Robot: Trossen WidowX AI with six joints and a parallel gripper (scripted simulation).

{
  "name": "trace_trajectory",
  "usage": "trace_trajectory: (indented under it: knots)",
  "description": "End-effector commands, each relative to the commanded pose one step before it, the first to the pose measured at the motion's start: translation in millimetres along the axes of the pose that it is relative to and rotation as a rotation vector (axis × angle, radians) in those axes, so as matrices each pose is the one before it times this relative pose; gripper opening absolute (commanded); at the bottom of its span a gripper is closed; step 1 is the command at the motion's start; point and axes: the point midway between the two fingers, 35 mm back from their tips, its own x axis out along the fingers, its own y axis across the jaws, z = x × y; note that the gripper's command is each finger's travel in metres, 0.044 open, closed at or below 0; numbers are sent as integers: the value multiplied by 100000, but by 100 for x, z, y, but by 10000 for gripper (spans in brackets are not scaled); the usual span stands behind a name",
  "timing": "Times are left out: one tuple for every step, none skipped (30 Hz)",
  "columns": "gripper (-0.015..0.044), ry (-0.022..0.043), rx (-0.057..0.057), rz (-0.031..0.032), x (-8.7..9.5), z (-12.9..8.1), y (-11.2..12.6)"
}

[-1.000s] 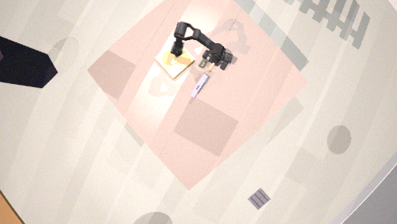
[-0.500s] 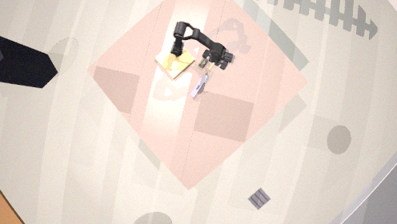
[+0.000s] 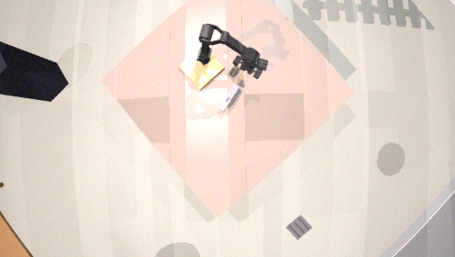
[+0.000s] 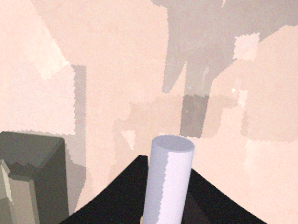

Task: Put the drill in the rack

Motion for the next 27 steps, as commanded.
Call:
trace_trajectory:
  knots:
    - [0,244,355,-502,-330,-44,-30]
    - [0,0,0,0,-36,0,1]
    - [0,0,0,0,-36,0,1]
    - [0,0,0,0,-36,0,1]
    - [0,0,0,0,-36,0,0]
    - [0,0,0,0,-36,0,0]
    - [0,0,0,0,-36,0,0]
    - [0,0,0,0,-36,-1,0]
    - [0,0,0,0,-36,-1,0]
    - [0,0,0,0,-36,-1,0]
    - [0,0,0,0,-36,-1,-1]
    - [0,0,0,0,-36,-1,-1]
    - [0,0,0,0,-36,-1,-1]
    - [0,0,0,0,-36,-1,-1]
    - [0,0,0,0,-36,-1,-1]
    - [0,0,0,0,-37,-2,-1]
    - [0,0,0,0,-37,-2,-1]
    - [0,0,0,0,-37,-1,-2]
    - [0,0,0,0,-37,-1,-2]
    - [0,0,0,0,-37,-2,-2]
    - [0,0,0,0,-37,-2,-2]
    - [0,0,0,0,-37,-1,-2]
    - [0,0,0,0,-37,-1,-2]
    - [0,0,0,0,-37,-2,-2]
    - [0,0,0,0,-37,-2,-2]
    - [0,0,0,0,-37,-2,-2]
    - [0,0,0,0,-37,-2,-2]
